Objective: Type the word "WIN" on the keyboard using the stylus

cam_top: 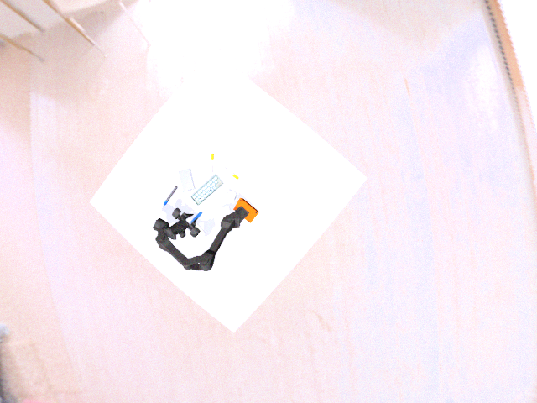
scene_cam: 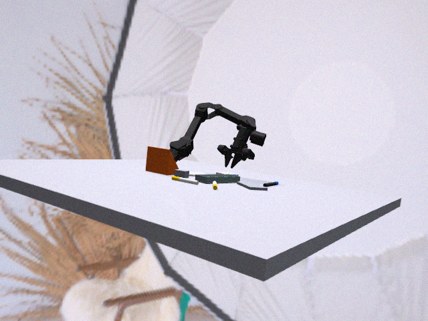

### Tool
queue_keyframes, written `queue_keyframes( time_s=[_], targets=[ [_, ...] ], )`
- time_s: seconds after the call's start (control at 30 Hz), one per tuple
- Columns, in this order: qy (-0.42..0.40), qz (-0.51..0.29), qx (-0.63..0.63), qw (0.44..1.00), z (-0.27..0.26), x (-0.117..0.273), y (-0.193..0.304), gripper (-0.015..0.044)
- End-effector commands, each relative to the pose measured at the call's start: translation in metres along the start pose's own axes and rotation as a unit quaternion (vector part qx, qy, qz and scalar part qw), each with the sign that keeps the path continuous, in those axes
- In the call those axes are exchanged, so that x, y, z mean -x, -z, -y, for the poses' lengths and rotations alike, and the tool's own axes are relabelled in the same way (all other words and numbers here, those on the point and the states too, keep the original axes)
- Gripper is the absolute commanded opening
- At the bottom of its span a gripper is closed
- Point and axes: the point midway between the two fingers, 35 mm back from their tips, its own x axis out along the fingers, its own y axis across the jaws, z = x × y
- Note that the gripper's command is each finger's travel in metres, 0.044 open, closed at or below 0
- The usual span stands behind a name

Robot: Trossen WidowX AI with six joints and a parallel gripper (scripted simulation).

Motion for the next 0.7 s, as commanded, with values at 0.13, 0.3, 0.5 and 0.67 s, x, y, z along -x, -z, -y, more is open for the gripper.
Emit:
queue_keyframes(
  time_s=[0.13, 0.3, 0.5, 0.67],
  targets=[
    [0.000, -0.003, -0.002, 1.000, 0.000, -0.007, -0.002, 0.0150],
    [0.000, -0.002, -0.002, 1.000, 0.000, -0.010, -0.004, 0.0150],
    [0.000, -0.002, -0.002, 1.000, 0.000, -0.014, -0.006, 0.0150],
    [0.000, -0.002, -0.002, 1.000, 0.000, -0.017, -0.007, 0.0150]
  ],
)
